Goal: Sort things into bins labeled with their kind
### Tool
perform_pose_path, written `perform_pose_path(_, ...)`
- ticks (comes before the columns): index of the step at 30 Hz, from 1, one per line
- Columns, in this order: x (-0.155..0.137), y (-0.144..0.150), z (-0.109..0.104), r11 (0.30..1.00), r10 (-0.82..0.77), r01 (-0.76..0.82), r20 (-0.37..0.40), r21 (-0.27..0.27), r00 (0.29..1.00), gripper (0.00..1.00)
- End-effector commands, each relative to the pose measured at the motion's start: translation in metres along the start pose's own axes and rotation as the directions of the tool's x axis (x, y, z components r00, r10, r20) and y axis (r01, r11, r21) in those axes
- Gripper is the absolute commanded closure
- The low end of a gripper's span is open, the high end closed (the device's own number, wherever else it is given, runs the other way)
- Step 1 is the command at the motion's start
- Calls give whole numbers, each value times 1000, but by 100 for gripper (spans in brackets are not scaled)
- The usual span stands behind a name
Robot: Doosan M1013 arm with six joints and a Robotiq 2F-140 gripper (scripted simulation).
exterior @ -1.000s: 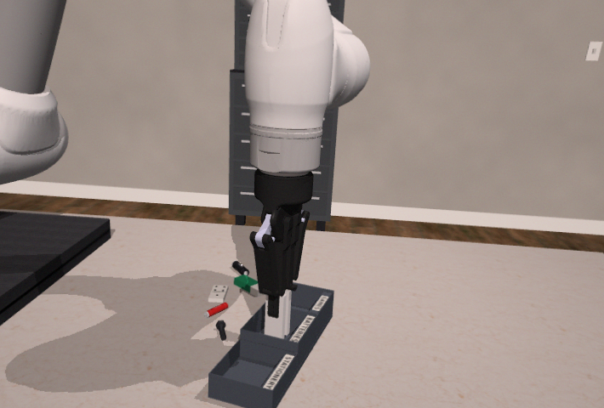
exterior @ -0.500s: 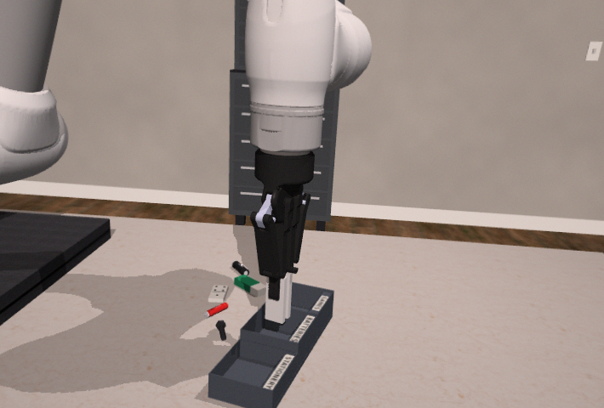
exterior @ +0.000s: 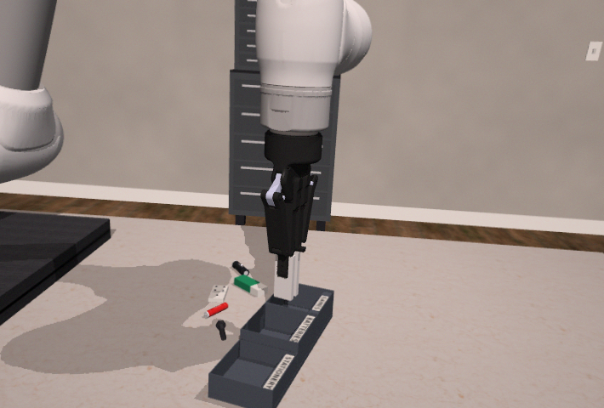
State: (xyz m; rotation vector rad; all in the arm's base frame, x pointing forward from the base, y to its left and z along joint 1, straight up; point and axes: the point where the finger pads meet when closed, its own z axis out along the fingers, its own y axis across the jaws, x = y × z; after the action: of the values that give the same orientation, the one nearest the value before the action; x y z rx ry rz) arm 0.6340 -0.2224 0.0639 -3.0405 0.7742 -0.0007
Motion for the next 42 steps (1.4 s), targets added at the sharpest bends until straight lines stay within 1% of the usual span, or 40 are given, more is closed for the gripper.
perform_pose_path(1, -1, -16, 0, 1000, 0, 0, 0, 0, 1000, 95)
perform_pose_path(3, -2, -26, 0, 1000, 0, 0, 0, 0, 1000, 95)
perform_pose_path(5, -2, -26, 0, 1000, 0, 0, 0, 0, 1000, 95)
perform_pose_path(11, -5, -54, 0, 1000, 0, 0, 0, 0, 1000, 95)
perform_pose_path(14, -5, -54, 0, 1000, 0, 0, 0, 0, 1000, 95)
perform_pose_path(20, -5, -54, 16, 1000, 0, 0, 0, 0, 1000, 95)
perform_pose_path(22, -5, -54, 16, 1000, 0, 0, 0, 0, 1000, 95)
perform_pose_path(37, -5, -54, 56, 1000, 0, 0, 0, 0, 1000, 95)
perform_pose_path(42, -5, -54, 59, 1000, 0, 0, 0, 0, 1000, 95)
